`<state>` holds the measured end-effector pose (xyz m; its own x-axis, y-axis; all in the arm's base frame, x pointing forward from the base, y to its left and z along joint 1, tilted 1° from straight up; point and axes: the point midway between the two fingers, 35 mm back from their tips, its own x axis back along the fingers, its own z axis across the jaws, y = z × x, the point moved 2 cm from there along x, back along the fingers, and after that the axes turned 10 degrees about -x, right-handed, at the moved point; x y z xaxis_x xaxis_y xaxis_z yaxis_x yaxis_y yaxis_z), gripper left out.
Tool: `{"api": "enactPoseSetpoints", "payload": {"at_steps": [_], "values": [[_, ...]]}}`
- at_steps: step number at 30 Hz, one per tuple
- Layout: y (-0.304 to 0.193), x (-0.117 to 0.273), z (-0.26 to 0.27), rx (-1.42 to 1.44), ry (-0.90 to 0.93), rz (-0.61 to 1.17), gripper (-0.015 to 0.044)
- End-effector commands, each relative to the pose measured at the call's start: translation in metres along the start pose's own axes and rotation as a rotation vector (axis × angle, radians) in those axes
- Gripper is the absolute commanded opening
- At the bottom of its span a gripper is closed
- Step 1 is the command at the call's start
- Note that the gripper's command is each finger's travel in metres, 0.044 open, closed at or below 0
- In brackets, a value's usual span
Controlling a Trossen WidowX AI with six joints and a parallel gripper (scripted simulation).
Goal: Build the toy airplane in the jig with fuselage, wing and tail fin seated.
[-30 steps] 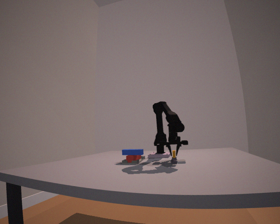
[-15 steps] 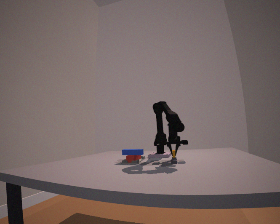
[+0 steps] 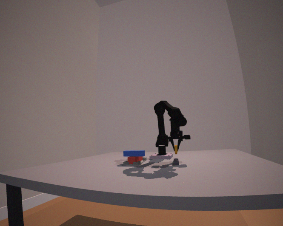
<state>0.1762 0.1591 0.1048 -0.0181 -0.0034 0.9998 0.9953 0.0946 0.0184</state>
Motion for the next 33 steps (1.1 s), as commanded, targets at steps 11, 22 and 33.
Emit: {"api": "enactPoseSetpoints", "payload": {"at_steps": [11, 22, 33], "values": [[0.0, 0.045, 0.001, -0.002, 0.009, -0.009, 0.0], [-0.005, 0.08, -0.003, 0.0, 0.009, -0.011, 0.0], [0.0, 0.085, -0.015, -0.042, 0.001, -0.022, 0.0]]}}
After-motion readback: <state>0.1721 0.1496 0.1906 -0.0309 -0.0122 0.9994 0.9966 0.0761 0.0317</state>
